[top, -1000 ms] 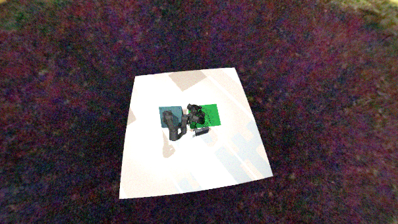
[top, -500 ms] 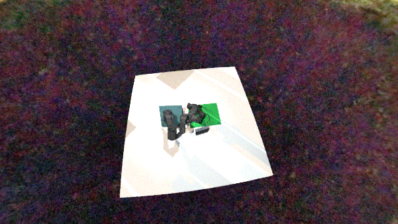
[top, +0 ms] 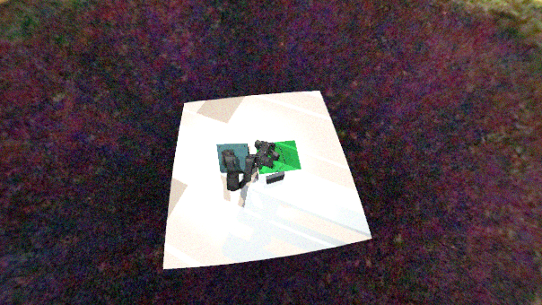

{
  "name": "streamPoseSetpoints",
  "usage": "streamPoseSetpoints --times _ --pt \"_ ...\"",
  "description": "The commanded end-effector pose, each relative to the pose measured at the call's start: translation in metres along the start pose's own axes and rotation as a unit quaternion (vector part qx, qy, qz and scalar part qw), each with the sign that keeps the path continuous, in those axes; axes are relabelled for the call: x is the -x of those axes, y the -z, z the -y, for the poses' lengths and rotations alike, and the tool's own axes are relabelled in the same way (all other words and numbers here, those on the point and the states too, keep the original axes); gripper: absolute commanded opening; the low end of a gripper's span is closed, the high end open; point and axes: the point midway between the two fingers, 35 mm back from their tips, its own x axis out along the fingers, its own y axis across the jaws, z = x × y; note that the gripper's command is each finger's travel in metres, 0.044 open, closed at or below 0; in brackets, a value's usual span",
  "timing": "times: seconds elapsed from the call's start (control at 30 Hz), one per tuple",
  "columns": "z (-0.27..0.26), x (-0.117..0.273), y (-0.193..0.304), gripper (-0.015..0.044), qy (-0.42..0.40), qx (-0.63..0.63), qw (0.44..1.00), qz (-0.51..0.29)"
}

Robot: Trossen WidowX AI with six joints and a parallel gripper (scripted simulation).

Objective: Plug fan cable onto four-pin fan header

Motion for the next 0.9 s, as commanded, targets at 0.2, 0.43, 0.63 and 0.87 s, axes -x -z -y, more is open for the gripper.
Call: streamPoseSetpoints --times 0.2,0.43,0.63,0.87 --pt "-0.001 -0.003 0.005 0.0 0.0 0.0 1.0 -0.001" --pt "-0.001 -0.006 0.011 0.0 0.0 0.0 1.0 0.0" --pt "-0.001 -0.008 0.016 0.0 0.0 0.0 1.0 0.0" --pt "-0.001 -0.01 0.022 0.0 0.0 0.0 1.0 -0.001"
